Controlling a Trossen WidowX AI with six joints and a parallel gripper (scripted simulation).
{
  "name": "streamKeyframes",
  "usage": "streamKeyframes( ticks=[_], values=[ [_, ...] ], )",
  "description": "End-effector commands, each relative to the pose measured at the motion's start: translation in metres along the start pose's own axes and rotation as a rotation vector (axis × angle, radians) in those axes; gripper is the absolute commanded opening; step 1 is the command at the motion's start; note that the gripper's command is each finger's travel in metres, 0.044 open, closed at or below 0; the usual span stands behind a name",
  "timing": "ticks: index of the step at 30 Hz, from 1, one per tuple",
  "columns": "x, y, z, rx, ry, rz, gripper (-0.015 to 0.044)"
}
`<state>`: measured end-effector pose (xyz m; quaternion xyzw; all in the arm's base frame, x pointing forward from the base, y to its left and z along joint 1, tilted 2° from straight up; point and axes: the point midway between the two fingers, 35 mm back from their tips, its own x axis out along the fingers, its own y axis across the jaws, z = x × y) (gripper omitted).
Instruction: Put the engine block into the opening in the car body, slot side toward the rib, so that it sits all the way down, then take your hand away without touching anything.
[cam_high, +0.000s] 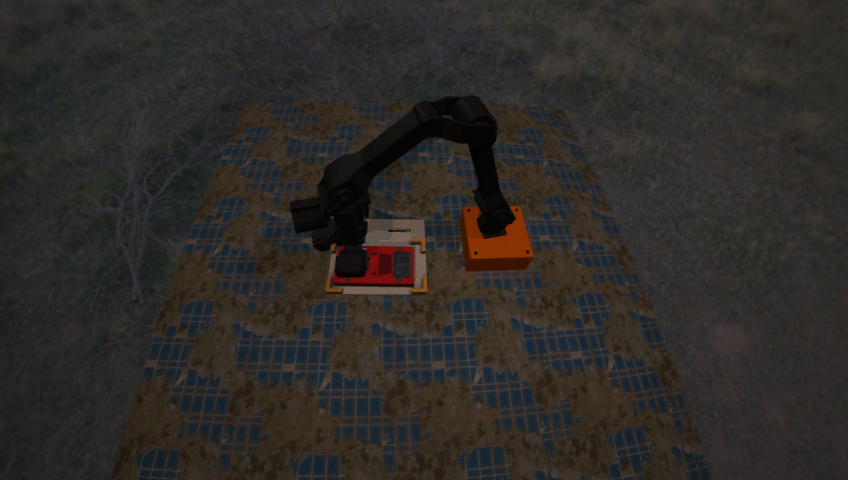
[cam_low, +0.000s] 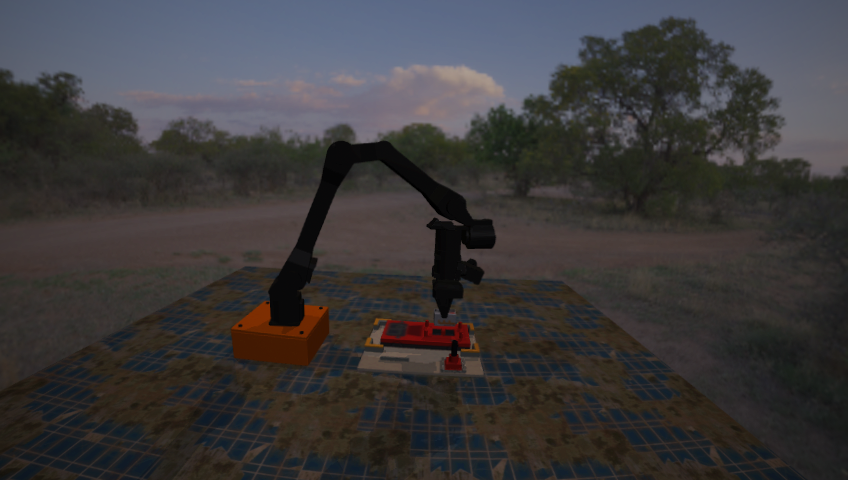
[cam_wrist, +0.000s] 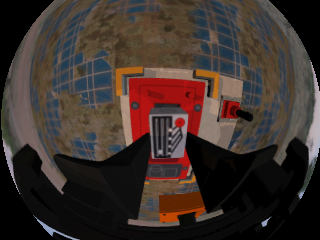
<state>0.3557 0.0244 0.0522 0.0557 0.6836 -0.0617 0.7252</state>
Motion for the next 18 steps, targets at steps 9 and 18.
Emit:
streamKeyframes(
  ticks=[9,18],
  values=[
    [0.0013,-0.0010,-0.0003,-0.037,0.003,-0.005,0.0158],
    [0.0012,-0.0007,-0.0003,0.179,0.003,-0.005,0.0158]
  ],
)
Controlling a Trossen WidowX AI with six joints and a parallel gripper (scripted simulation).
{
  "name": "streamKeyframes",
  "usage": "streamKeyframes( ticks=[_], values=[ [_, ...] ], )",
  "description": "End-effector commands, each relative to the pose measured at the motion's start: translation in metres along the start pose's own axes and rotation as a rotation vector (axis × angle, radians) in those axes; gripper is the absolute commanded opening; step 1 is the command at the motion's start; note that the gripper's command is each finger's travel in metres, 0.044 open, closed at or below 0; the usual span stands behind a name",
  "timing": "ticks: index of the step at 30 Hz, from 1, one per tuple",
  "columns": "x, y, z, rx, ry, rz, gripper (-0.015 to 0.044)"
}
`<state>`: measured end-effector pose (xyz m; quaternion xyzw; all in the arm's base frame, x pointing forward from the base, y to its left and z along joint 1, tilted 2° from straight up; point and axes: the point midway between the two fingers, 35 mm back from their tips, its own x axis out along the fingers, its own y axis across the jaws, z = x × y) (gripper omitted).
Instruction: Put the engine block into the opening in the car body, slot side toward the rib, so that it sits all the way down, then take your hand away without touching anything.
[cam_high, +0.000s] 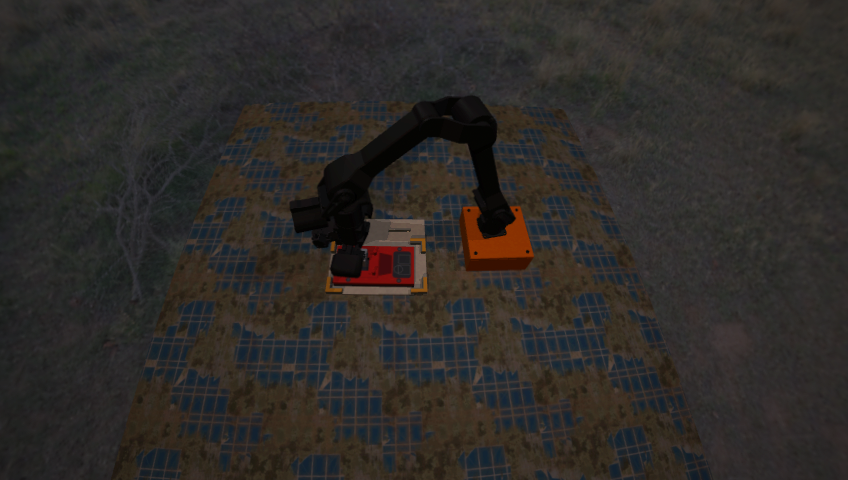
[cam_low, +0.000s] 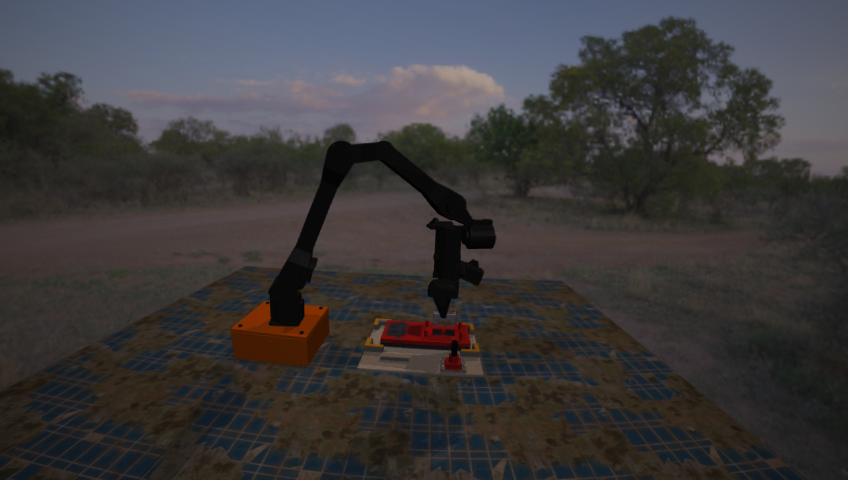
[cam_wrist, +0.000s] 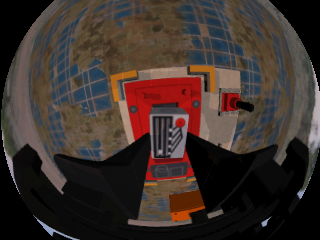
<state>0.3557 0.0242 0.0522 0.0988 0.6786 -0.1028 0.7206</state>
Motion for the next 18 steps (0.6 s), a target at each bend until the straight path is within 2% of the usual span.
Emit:
streamKeyframes(
  ticks=[1,7,18],
  values=[
    [0.0012,-0.0005,-0.0004,0.052,0.002,-0.005,0.0158],
    [0.0012,-0.0004,-0.0004,0.017,0.003,-0.005,0.0158],
    [0.0012,-0.0007,-0.0004,-0.237,0.003,-0.004,0.0158]
  ],
)
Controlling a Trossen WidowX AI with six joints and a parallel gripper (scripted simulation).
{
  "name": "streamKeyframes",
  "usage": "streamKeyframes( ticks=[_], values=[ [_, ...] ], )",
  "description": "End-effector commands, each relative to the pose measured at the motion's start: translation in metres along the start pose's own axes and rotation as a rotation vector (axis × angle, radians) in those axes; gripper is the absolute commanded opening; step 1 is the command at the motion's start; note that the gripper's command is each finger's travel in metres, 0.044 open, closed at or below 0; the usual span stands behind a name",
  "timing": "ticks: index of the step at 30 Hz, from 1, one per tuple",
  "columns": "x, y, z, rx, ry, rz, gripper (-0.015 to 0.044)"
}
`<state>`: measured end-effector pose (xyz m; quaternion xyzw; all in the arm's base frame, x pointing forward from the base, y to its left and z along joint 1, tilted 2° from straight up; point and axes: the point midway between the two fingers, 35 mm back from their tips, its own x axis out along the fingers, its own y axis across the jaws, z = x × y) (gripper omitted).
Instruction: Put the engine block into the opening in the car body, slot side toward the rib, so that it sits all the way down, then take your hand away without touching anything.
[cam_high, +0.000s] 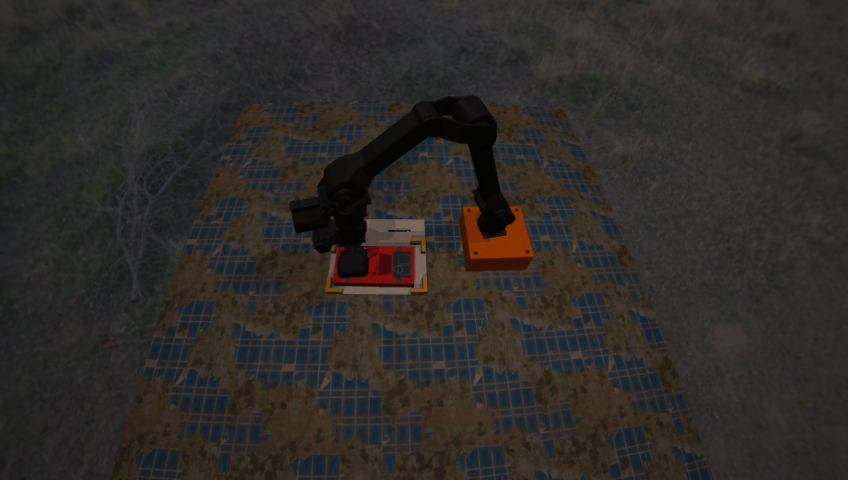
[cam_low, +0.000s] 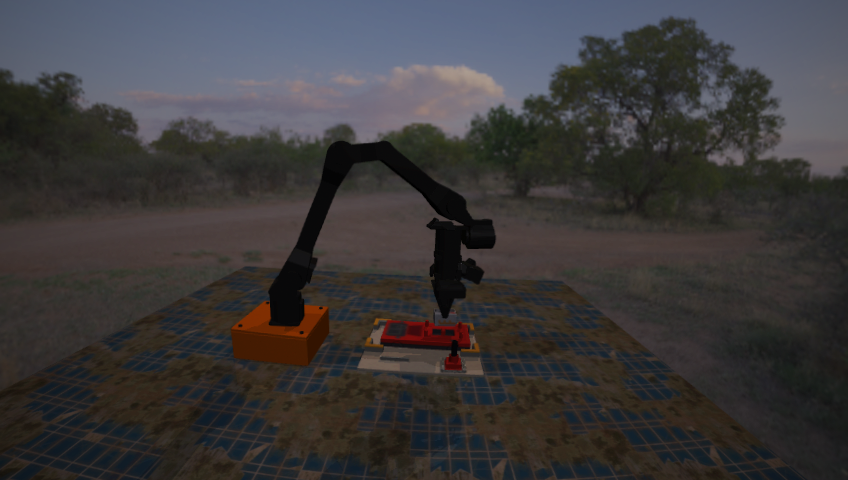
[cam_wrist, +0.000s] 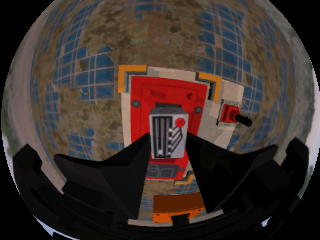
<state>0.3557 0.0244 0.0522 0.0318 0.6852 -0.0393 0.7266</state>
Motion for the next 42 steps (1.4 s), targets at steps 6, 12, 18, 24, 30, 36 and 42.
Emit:
streamKeyframes(
  ticks=[6,12,18,24,30,36,42],
  values=[
    [0.0011,-0.0008,-0.0005,-0.004,0.003,-0.005,0.0158],
    [0.0011,-0.0008,-0.0005,0.169,0.003,-0.005,0.0158],
    [0.0023,-0.0011,-0.0008,0.226,0.003,-0.005,0.0158],
    [0.0033,-0.0012,-0.0010,0.120,0.003,-0.005,0.0158],
    [0.0045,-0.0015,-0.0010,0.027,0.003,-0.005,0.0158],
    [0.0053,-0.0015,-0.0010,0.100,0.003,-0.005,0.0158],
    [0.0062,-0.0014,-0.0011,0.131,0.003,-0.005,0.0158]
  ],
)
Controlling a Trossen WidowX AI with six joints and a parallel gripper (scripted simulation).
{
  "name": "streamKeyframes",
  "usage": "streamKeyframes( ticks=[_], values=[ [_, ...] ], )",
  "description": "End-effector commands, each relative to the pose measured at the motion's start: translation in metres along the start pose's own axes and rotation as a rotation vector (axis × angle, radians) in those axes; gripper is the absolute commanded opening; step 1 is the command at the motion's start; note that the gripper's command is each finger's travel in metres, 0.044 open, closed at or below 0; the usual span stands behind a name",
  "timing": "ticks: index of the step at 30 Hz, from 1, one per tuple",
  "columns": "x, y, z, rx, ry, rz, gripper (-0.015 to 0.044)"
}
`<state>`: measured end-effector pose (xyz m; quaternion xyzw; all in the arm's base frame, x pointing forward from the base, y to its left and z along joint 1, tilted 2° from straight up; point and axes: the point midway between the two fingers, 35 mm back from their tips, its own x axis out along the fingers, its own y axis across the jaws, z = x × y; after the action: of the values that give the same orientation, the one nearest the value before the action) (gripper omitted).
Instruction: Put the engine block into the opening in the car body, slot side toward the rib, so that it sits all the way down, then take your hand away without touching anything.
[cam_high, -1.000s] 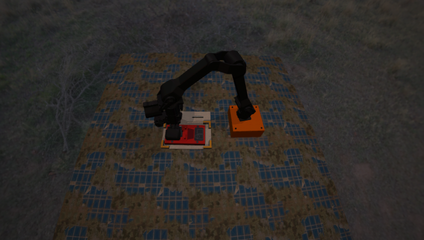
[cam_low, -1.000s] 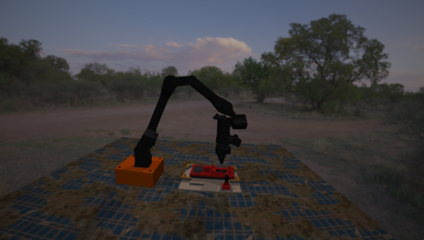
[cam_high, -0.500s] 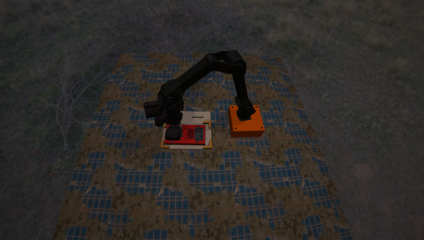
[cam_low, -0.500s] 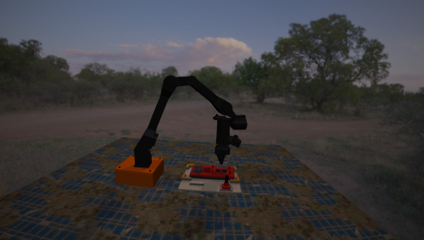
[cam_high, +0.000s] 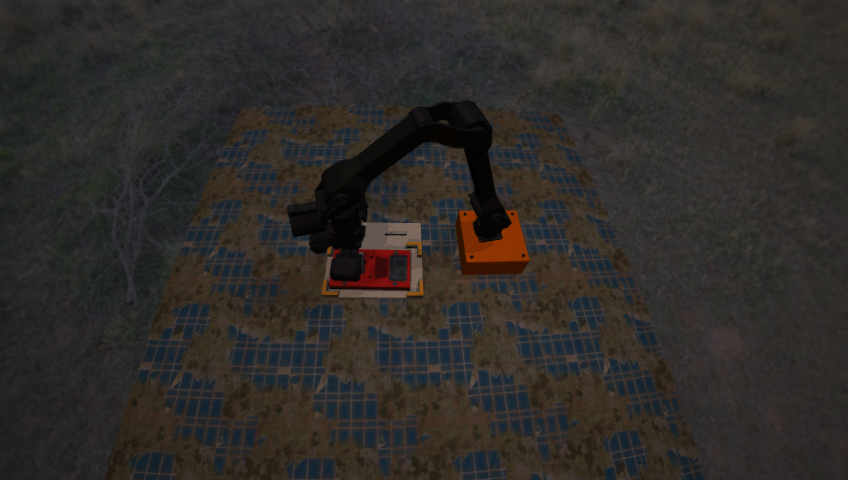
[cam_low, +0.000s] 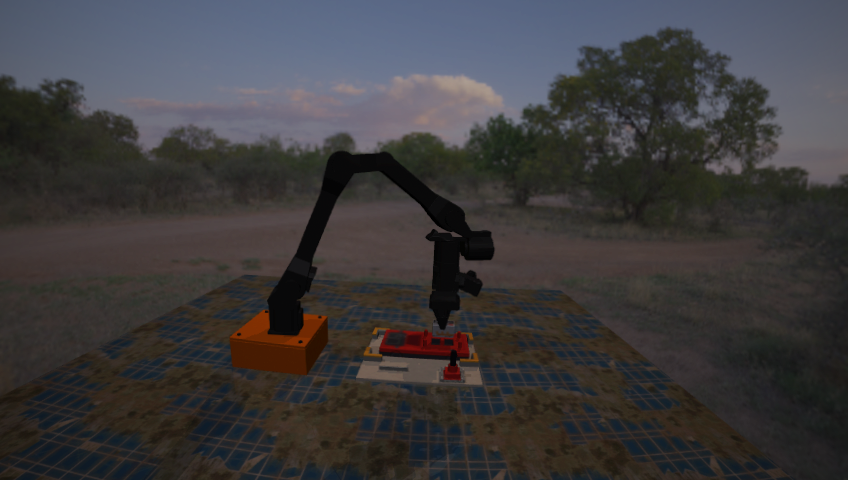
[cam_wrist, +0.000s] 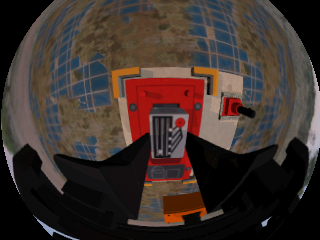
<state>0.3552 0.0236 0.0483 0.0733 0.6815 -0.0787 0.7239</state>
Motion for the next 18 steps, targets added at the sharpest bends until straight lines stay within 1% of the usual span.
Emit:
streamKeyframes(
  ticks=[1,18],
  values=[
    [0.0025,-0.0008,-0.0003,0.013,0.004,-0.005,0.0158],
    [0.0051,-0.0008,-0.0005,-0.020,0.004,-0.005,0.0158]
  ],
)
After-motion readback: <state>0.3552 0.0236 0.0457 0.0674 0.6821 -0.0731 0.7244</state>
